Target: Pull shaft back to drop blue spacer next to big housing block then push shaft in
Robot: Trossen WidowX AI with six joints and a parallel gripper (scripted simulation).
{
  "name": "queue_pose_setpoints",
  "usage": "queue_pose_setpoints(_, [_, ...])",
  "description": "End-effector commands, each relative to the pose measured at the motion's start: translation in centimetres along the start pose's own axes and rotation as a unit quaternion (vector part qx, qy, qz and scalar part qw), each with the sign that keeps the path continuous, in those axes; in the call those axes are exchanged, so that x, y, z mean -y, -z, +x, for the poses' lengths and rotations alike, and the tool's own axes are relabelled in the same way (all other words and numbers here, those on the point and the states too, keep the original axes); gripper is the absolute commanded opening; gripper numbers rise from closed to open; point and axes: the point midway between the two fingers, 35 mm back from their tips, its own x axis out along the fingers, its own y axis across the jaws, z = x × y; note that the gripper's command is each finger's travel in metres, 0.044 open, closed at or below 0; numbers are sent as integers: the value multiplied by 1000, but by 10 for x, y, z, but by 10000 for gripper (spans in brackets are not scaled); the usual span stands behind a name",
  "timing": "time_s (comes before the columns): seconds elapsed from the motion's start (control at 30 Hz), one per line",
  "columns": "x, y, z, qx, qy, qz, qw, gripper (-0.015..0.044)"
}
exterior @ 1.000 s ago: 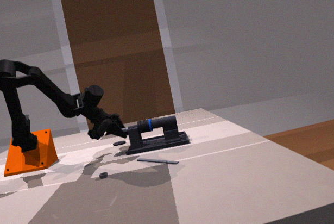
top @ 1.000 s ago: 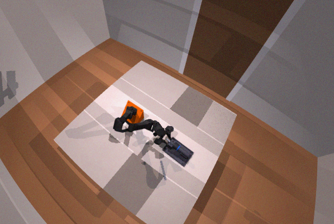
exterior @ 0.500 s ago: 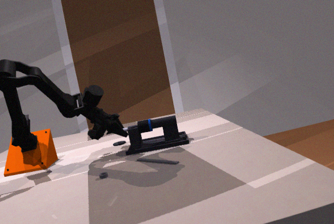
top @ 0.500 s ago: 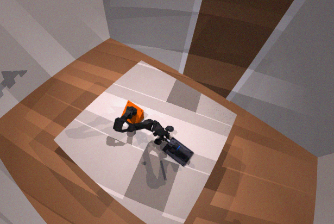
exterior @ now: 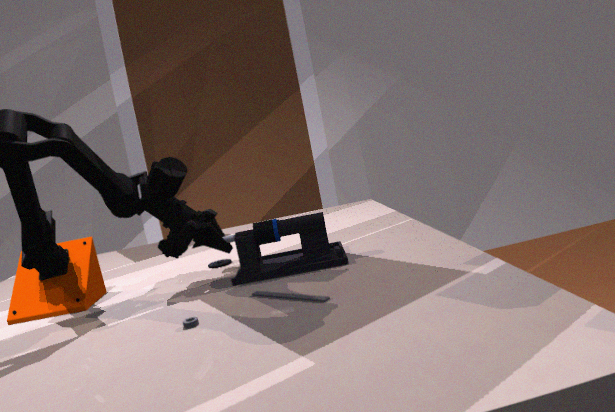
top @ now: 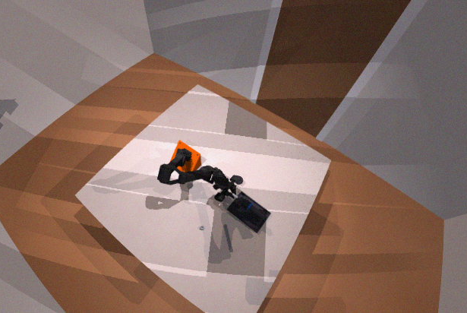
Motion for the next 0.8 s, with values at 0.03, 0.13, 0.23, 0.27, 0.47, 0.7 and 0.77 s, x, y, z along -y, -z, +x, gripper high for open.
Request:
queue_pose_setpoints(0.03, [0, -4, -4, 1, 0, -1, 1000, 0])
queue_pose_setpoints(0.13, [0, -5, -5, 1, 0, -1, 1000, 0])
queue_pose_setpoints(0.23, [0, -6, -6, 1, 0, -1, 1000, 0])
queue_pose_setpoints(0.27, [0, -6, -5, 1, 0, -1, 1000, 0])
queue_pose_setpoints(0.47, [0, -6, -5, 1, 0, -1, 1000, 0])
queue_pose_setpoints(0.7, [0, -6, -6, 1, 0, -1, 1000, 0])
queue_pose_setpoints(0.77, [0, -6, -6, 1, 0, -1, 1000, 0])
